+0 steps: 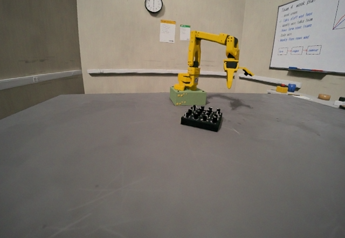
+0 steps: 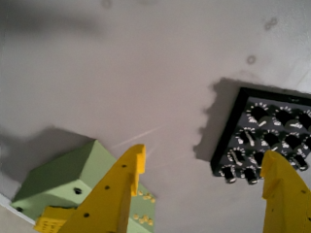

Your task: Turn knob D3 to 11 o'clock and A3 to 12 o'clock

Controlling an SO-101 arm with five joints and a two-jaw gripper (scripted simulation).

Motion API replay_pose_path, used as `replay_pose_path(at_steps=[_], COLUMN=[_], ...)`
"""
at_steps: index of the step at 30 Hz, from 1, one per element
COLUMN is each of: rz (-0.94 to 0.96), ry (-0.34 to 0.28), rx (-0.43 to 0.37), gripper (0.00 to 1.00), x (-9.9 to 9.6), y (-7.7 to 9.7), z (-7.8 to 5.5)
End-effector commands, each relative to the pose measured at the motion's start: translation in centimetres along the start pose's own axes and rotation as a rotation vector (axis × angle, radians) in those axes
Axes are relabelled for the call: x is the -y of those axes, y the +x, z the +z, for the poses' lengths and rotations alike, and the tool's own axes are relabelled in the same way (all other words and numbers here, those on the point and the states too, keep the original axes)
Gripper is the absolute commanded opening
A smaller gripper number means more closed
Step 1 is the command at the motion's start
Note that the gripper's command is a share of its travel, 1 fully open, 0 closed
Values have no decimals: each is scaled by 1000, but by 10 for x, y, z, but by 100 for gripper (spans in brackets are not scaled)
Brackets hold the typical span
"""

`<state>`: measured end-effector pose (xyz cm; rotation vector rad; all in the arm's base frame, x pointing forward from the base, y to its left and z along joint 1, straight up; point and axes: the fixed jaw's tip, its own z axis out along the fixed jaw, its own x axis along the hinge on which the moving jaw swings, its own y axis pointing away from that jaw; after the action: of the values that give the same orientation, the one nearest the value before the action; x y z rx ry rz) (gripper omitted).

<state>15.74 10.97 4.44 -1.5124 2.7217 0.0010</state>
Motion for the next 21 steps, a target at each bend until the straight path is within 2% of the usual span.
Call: replay_pose_path(at_steps=[1,11,21], rz=[50,146,179], ry=[-11,-10,-10], rx=[-21,-21,-21], gripper=[35,39,40], x=[-11,-31,-38], y=[-6,-16,-18], z=[-1,-6,-7])
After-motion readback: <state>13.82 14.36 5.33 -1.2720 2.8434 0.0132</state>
